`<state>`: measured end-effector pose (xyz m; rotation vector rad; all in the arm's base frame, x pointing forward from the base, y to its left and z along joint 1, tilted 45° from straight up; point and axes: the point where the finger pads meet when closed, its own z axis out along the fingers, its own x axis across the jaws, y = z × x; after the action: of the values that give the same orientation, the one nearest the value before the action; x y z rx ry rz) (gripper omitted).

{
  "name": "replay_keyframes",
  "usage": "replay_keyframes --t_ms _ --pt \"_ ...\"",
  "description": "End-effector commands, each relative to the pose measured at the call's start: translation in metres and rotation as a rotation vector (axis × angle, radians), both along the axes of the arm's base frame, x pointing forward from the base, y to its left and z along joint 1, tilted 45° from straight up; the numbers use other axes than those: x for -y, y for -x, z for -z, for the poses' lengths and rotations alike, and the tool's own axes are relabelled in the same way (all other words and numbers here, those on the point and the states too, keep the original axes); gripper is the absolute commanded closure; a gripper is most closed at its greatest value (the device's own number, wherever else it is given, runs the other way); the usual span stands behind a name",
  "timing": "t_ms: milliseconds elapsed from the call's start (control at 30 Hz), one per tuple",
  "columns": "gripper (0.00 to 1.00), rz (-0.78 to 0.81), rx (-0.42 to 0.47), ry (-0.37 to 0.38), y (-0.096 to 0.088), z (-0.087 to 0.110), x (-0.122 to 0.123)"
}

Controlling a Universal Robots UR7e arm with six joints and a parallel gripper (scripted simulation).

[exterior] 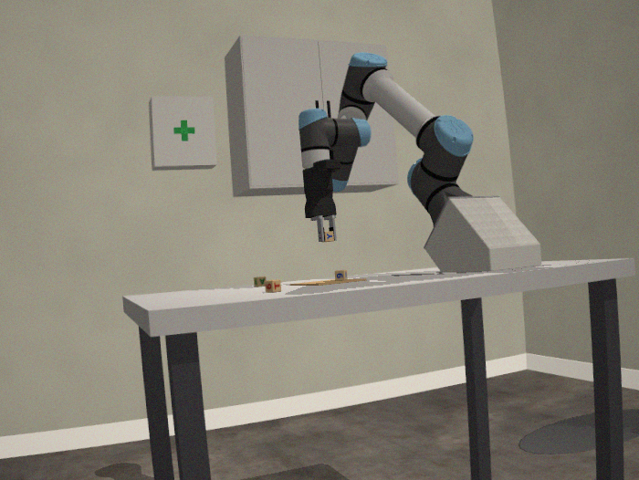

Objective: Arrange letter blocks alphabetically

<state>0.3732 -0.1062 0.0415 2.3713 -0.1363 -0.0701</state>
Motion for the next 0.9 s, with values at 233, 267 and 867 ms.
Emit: replay_keyframes --t_ms 233,267,867 --pt "0.51 -0.209 -0.199 -0.024 -0.006 0.008 -0.009" --pt "0.51 -0.222 -0.211 -0.025 -0.007 0.009 -0.009" --pt "0.51 -0.500 -0.479 -0.057 -0.014 0.020 -0.020"
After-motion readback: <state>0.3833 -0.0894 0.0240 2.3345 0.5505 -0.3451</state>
